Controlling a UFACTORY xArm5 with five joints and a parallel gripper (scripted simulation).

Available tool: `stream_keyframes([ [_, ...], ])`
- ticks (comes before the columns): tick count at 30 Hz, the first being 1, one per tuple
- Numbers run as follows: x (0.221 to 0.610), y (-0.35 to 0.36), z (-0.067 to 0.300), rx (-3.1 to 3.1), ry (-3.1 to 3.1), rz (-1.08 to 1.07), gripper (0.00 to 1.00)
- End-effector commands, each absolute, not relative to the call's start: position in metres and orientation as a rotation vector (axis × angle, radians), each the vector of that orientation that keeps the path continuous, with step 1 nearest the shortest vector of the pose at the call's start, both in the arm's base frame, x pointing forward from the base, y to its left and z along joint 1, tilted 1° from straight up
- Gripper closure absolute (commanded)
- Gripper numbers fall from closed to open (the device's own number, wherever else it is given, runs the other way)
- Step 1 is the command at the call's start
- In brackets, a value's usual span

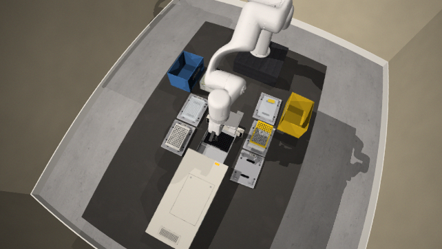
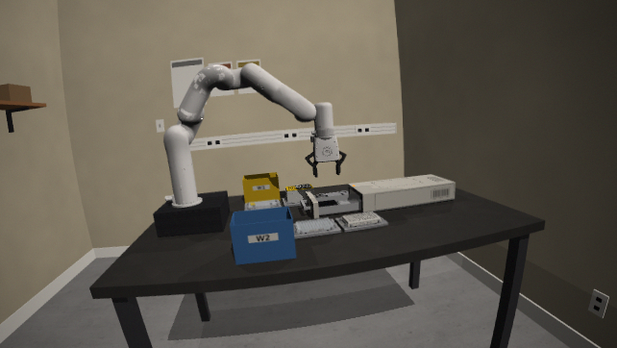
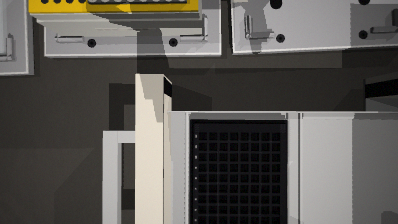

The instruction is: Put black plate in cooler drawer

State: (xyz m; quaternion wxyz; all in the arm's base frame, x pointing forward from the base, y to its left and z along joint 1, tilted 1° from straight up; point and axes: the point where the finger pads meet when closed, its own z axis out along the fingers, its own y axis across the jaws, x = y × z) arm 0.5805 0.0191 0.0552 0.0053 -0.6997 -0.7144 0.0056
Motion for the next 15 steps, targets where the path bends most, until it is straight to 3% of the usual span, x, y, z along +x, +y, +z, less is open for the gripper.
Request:
stream_keyframes([
  [1,0.582,0.019,0.057,-2.193,-2.239,0.012,0.0],
  [11,0.582,0.019,0.057,-2.193,-2.239,0.012,0.0],
  [12,0.577,0.019,0.057,-2.193,-2.239,0.011,1.0],
  [15,0.562,0.019,0.055,-2.193,-2.239,0.012,1.0],
])
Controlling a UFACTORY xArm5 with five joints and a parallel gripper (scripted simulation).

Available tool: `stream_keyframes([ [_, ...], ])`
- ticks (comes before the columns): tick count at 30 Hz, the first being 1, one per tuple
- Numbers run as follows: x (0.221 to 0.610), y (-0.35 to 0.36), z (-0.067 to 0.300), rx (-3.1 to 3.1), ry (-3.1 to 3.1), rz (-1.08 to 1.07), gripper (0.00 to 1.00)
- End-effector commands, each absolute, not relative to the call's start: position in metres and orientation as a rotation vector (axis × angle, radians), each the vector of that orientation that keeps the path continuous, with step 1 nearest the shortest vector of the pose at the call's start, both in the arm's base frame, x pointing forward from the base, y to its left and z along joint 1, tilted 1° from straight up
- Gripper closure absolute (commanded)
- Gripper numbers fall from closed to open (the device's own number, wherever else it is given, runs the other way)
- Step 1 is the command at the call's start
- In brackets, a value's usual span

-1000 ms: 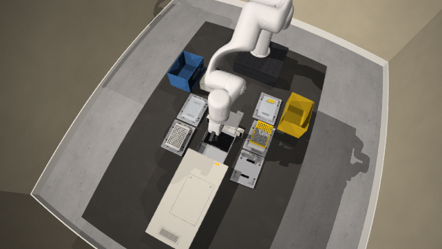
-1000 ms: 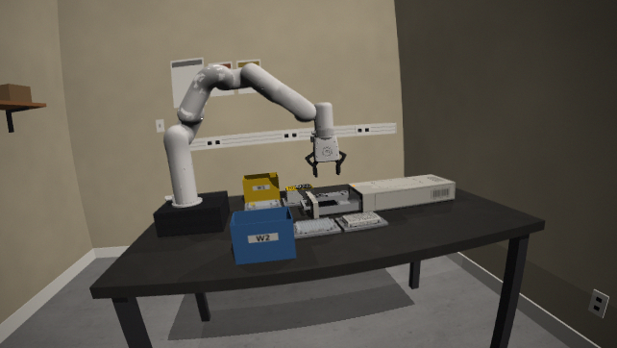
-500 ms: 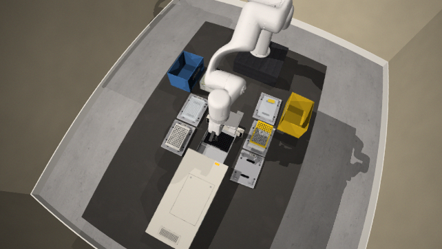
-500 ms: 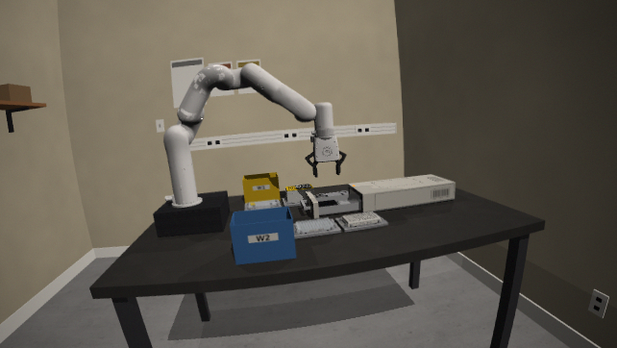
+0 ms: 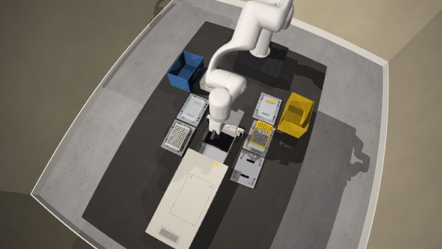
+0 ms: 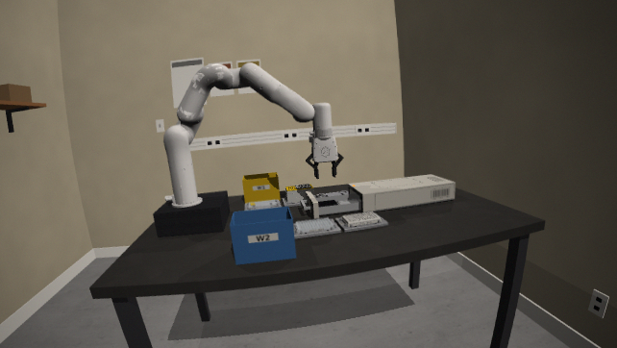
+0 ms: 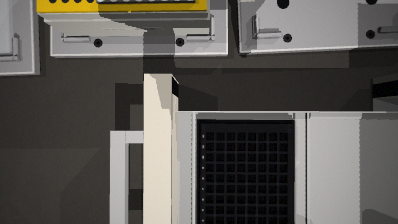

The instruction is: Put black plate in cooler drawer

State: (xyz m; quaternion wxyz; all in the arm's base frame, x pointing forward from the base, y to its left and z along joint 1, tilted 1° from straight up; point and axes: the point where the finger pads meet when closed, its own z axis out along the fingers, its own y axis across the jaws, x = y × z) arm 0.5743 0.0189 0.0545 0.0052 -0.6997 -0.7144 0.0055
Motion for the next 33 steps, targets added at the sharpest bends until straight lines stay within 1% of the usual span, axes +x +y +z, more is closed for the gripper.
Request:
stream_keyframes([
  [1,0.562,0.019,0.055,-2.193,-2.239,0.012,1.0],
  [2,0.562,0.019,0.055,-2.193,-2.239,0.012,1.0],
  [17,0.488,0.017,0.044,-2.193,-2.239,0.012,1.0],
  [19,0.488,0.017,0.044,-2.193,-2.239,0.012,1.0],
  [30,0.433,0.016,0.036,-2.192,-2.238,0.011,1.0],
  [33,0.43,0.016,0.036,-2.192,-2.238,0.012,1.0],
])
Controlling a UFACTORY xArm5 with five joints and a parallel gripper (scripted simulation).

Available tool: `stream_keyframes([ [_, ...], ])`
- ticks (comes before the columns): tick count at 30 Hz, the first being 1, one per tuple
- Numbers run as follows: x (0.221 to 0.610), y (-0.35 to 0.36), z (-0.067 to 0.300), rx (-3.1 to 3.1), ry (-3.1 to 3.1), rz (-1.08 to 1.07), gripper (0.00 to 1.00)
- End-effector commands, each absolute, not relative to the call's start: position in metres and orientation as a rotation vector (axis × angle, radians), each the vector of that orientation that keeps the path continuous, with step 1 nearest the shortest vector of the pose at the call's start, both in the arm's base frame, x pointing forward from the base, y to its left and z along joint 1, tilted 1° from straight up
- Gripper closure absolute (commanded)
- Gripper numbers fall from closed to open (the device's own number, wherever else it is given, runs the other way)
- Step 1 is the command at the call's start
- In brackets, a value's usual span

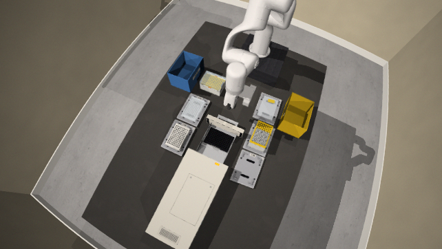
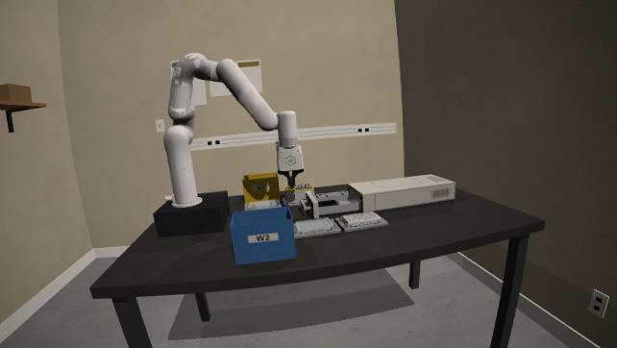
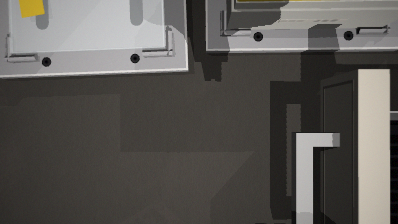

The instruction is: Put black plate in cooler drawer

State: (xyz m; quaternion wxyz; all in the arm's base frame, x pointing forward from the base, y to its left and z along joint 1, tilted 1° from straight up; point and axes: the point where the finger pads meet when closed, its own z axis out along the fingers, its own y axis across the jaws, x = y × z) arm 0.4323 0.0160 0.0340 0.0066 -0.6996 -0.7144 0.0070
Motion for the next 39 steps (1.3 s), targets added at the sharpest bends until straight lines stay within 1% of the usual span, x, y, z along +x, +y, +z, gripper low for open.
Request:
stream_keyframes([
  [1,0.43,0.016,0.036,-2.192,-2.238,0.012,1.0],
  [7,0.43,0.016,0.036,-2.192,-2.238,0.012,1.0],
  [39,0.429,0.016,-0.011,-2.192,-2.238,0.012,1.0],
])
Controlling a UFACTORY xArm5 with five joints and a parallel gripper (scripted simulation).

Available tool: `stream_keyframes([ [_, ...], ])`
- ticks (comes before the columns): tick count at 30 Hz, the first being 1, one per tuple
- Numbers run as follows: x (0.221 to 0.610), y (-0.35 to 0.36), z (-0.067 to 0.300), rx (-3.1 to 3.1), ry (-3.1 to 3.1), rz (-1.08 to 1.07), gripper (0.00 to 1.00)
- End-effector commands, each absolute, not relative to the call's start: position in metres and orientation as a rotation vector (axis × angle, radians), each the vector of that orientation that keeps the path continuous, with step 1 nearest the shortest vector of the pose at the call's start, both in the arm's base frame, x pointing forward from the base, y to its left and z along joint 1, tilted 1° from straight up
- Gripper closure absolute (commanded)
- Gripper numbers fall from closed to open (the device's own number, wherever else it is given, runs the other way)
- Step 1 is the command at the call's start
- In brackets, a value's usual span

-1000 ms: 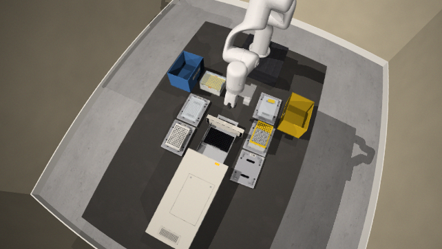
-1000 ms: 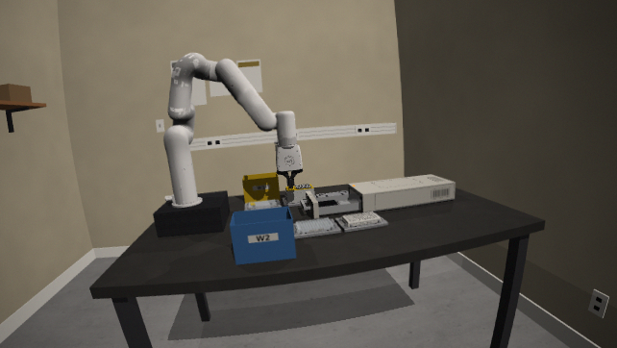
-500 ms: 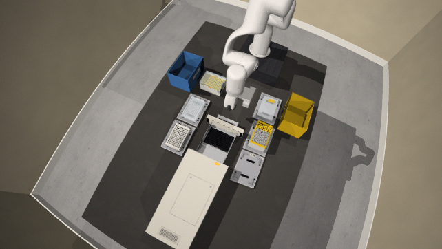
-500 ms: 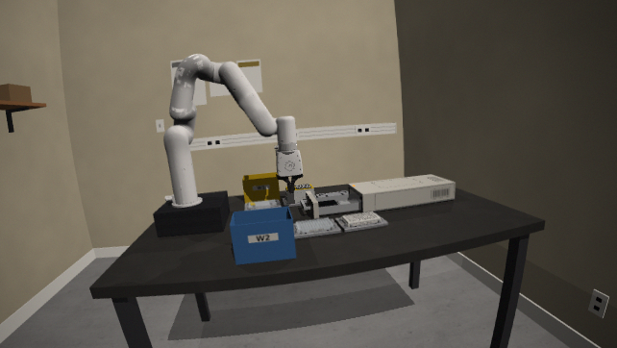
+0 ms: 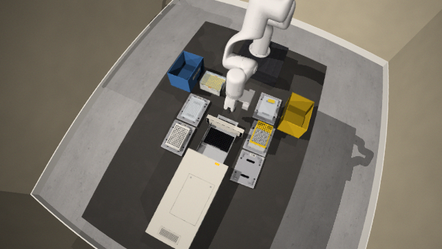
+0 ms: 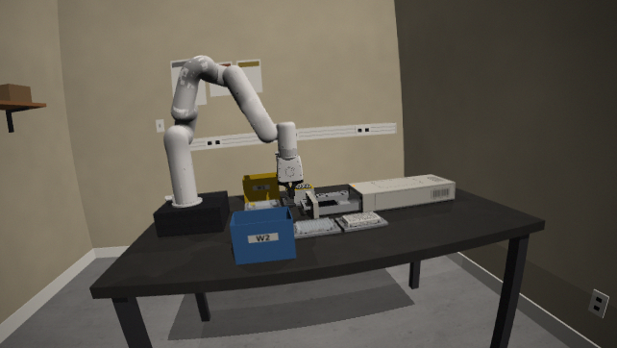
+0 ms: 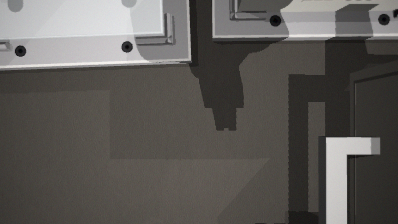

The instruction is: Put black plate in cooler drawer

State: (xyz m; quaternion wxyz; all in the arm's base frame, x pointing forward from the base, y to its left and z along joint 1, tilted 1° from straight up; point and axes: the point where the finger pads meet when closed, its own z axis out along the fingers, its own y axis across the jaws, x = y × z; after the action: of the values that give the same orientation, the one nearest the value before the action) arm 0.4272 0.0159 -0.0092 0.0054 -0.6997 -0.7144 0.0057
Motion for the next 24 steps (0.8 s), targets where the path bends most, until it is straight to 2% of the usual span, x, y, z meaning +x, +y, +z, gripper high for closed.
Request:
stream_keyframes([
  [1,0.429,0.016,-0.013,-2.192,-2.238,0.012,1.0],
  [24,0.428,0.016,-0.048,-2.192,-2.238,0.012,1.0],
])
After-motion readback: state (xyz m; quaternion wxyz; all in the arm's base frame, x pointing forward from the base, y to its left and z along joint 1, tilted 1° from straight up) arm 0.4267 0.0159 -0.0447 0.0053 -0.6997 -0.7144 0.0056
